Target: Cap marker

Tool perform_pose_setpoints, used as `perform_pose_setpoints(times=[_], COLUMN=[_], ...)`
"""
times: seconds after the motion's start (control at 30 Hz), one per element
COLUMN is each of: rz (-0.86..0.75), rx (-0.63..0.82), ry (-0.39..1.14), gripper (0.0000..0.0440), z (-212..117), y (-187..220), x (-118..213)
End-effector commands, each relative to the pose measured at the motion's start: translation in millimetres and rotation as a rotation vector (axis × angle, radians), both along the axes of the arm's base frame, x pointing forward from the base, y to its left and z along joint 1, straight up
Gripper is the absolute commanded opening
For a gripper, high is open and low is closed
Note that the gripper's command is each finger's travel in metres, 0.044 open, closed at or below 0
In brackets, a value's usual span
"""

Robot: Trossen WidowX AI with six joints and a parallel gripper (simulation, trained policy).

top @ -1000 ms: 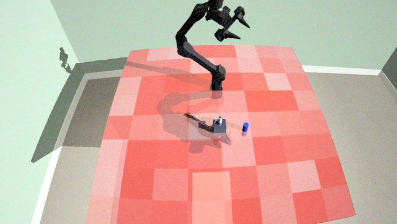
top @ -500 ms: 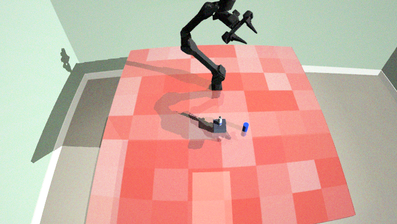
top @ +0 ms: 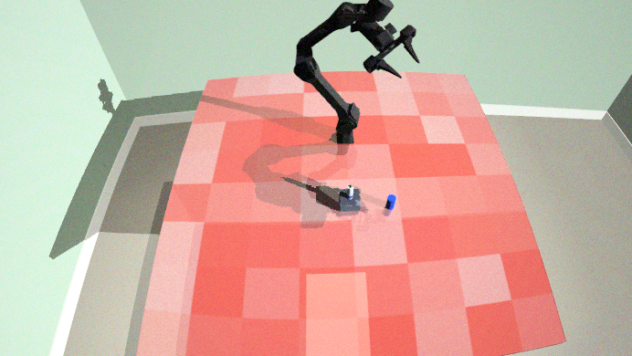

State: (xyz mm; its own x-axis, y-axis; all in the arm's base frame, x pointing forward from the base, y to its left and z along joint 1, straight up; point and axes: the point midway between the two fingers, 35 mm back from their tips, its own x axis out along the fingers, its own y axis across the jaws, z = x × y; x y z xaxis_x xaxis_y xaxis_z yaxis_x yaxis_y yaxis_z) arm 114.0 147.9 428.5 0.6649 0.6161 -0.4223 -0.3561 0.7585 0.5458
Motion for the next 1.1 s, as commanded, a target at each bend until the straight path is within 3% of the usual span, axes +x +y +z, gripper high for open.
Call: perform_pose_setpoints(times=[0.0, 1.07], rz=[-0.012, -0.146], rx=[-0.014, -0.141], ry=[0.031, 0.286], gripper=[0.033, 0.0334], z=[-5.3, -56.0], y=[6.1, 56.4], x=[2.1, 30.6])
